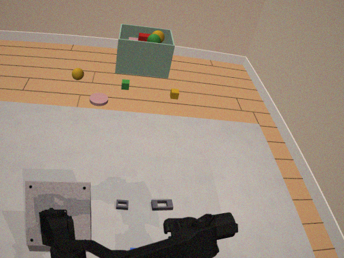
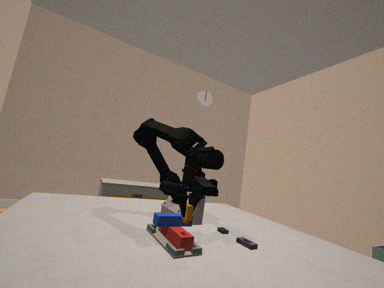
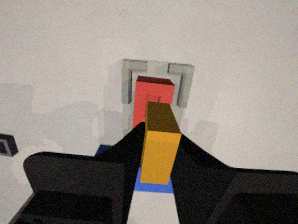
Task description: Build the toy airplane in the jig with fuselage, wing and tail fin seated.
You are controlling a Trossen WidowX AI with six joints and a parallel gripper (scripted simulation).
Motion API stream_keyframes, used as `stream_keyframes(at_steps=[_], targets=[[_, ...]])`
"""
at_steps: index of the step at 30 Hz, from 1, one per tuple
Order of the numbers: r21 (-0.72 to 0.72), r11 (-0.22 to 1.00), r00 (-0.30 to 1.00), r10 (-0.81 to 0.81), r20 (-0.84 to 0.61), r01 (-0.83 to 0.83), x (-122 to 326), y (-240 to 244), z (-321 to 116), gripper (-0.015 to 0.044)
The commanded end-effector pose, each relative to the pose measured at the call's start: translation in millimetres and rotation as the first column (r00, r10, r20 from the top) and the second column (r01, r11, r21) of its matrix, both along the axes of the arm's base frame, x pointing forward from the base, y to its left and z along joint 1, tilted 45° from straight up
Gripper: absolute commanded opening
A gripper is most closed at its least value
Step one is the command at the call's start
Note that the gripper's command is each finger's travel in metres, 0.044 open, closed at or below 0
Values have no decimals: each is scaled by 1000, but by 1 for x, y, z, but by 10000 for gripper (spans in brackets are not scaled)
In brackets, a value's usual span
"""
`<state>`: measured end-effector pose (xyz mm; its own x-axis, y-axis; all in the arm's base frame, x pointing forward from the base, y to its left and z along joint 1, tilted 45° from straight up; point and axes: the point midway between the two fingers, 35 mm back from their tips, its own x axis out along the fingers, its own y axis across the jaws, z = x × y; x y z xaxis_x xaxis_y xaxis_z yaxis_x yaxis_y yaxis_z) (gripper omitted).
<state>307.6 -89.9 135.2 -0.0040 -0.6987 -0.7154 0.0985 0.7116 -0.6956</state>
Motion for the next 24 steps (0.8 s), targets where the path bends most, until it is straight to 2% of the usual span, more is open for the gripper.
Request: stream_keyframes(at_steps=[1,24], targets=[[-3,1000,1000,4,-7,-4,0,-4,-4,65],[-5,1000,1000,4,-7,-4,-1,-26,-26,65]])
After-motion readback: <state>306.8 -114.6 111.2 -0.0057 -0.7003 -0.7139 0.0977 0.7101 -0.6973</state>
